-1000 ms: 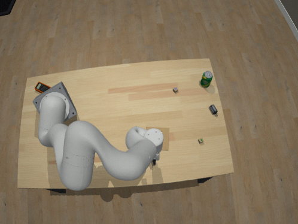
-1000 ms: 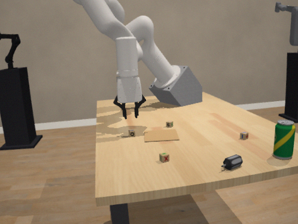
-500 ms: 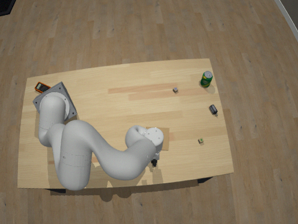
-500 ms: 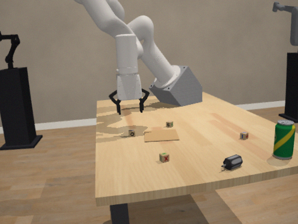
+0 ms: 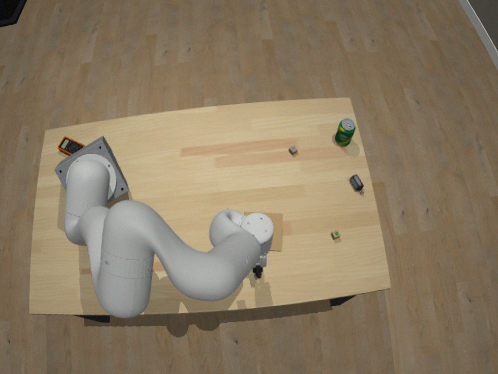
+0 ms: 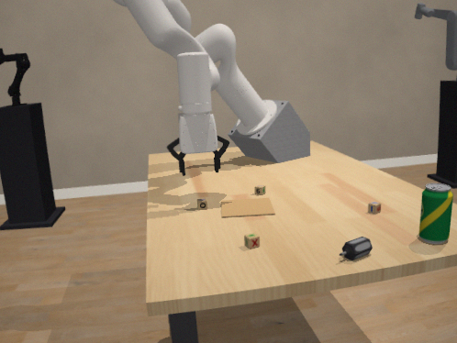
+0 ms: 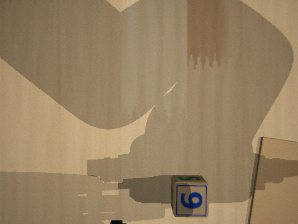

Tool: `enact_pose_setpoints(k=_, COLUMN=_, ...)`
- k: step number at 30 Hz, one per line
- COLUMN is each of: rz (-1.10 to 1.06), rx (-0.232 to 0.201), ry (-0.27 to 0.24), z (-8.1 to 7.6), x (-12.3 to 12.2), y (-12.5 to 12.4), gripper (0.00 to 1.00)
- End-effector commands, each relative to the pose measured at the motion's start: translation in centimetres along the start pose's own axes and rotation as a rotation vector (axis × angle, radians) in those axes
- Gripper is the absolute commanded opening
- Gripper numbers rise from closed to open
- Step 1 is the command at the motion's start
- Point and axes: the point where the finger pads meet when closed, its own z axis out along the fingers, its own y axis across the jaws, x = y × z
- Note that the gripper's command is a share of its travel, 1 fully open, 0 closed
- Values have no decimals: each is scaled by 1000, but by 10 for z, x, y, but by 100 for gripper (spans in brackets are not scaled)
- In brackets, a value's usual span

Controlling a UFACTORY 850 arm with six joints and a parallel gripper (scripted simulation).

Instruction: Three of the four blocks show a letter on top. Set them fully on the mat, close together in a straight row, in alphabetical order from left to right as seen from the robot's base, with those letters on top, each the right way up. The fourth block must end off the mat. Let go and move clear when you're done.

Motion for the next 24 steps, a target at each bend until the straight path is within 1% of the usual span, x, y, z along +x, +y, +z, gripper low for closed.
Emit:
enact_pose_setpoints(k=1, rz=28, rx=0, ry=-2, z=1, x=-10, y=6, gripper=100)
enact_pose_setpoints(k=3, rz=84, rx=1, ry=-4, z=3, x=-28, y=19, gripper=100)
enact_pose_setpoints(k=5, rz=175, rx=1, ry=-6, z=7, x=-57, y=43, gripper=100)
enact_pose_setpoints(k=10, rz=317, rx=0, ry=-8, z=11, x=-97, y=87, gripper=100)
enact_pose_setpoints(k=13, rz=406, rx=-1, ry=-9, z=13, x=-119, y=118, gripper=100)
enact_pose_setpoints(k=15, rz=406, rx=-1, ry=-9, z=13, x=-119, y=118, gripper=100)
enact_pose_setpoints(k=16, rz=481, rx=-1, ry=-9, z=14, x=-136, y=147, gripper=100)
enact_pose_setpoints(k=20, rz=569, rx=-2, ry=-9, z=15, x=-154, y=183, gripper=100)
enact_pose_setpoints(k=24, rz=689, rx=-3, ry=-8, z=15, x=-172, y=235, gripper=100)
